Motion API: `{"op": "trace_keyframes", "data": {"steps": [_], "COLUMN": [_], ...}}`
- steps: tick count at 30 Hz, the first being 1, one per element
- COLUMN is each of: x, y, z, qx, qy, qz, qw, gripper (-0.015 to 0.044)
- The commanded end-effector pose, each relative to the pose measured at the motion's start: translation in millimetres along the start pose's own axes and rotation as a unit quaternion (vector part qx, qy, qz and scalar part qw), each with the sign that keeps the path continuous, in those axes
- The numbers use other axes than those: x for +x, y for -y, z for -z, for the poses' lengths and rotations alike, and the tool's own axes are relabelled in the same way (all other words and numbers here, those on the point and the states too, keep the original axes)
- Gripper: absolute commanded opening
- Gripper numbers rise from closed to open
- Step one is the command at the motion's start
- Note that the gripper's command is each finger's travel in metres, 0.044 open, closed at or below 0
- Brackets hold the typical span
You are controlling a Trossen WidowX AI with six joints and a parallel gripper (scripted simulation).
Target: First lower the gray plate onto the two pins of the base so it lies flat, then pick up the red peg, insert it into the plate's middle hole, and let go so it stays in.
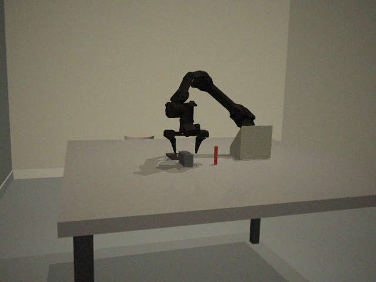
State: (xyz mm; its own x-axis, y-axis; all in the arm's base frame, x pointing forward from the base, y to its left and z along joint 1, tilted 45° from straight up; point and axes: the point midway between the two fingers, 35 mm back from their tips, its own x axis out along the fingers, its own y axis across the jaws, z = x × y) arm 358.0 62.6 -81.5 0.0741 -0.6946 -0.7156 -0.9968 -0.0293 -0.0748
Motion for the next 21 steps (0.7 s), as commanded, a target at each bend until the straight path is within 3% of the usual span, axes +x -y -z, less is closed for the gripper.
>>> {"op": "trace_keyframes", "data": {"steps": [1, 21], "x": [10.2, 39.6], "y": [-1.4, -2.1], "z": [1.1, 2.5], "qx": [-0.003, -0.003], "qy": [-0.003, -0.005], "qz": [-0.003, -0.002], "qw": [1.0, 1.0], "gripper": [0.044, 0.044]}}
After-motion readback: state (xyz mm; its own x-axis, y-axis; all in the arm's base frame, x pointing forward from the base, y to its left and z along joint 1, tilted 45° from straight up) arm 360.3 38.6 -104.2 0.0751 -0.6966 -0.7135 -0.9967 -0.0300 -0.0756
